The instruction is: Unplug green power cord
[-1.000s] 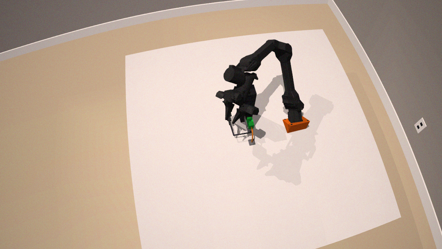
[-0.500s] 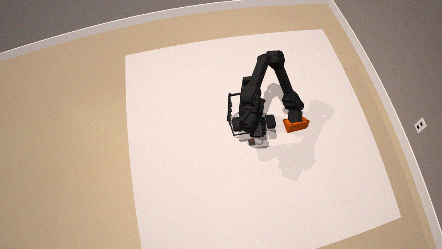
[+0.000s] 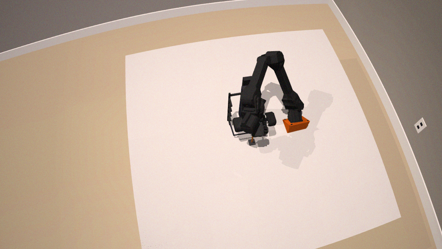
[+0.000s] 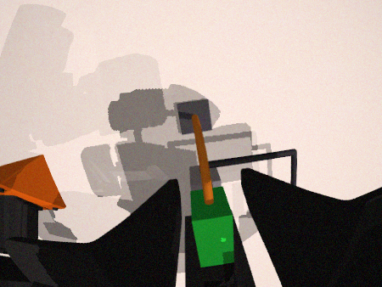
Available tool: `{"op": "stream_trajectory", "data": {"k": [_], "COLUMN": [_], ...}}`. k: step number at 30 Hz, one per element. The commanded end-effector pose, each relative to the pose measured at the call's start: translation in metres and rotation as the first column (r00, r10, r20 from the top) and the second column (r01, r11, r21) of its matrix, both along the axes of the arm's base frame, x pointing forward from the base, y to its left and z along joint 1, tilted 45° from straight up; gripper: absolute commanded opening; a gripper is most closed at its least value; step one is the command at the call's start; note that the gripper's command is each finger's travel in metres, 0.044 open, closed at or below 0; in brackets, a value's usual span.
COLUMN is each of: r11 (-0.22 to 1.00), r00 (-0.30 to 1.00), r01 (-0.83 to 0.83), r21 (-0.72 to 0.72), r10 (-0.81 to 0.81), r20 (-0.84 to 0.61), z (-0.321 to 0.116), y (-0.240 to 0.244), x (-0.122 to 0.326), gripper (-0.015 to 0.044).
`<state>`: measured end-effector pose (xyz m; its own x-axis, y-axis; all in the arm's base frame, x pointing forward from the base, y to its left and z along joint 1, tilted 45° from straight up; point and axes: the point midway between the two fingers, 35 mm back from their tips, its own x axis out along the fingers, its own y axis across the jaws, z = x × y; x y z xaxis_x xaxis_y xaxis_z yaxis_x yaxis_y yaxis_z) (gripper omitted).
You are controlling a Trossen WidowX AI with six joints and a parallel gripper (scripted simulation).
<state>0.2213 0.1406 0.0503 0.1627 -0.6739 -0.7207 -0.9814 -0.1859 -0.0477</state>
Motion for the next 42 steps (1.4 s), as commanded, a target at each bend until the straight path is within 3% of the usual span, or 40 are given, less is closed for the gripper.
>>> {"op": "stream_trajectory", "data": {"k": [1,20,38,42], "r11": [1.000,1.000,1.000,1.000], "r00": [1.000,1.000,1.000,1.000], "r01": [-0.003,-0.003,-0.003,0.001], "r21": [-0.008,-0.009,-0.010,-0.003], "r10": [0.003,0.003,0.003,-0.001], "r20": [-0.003,-0.003,-0.003,0.000], "z": [0.004,0.025,0.017,0.018], "y": [-0.005,-0.027,-0.036,-0.033], "x": [0.001,0.003,0.005,0.006], "gripper": [0.0160,0.0160,0.0160,0.0055]}}
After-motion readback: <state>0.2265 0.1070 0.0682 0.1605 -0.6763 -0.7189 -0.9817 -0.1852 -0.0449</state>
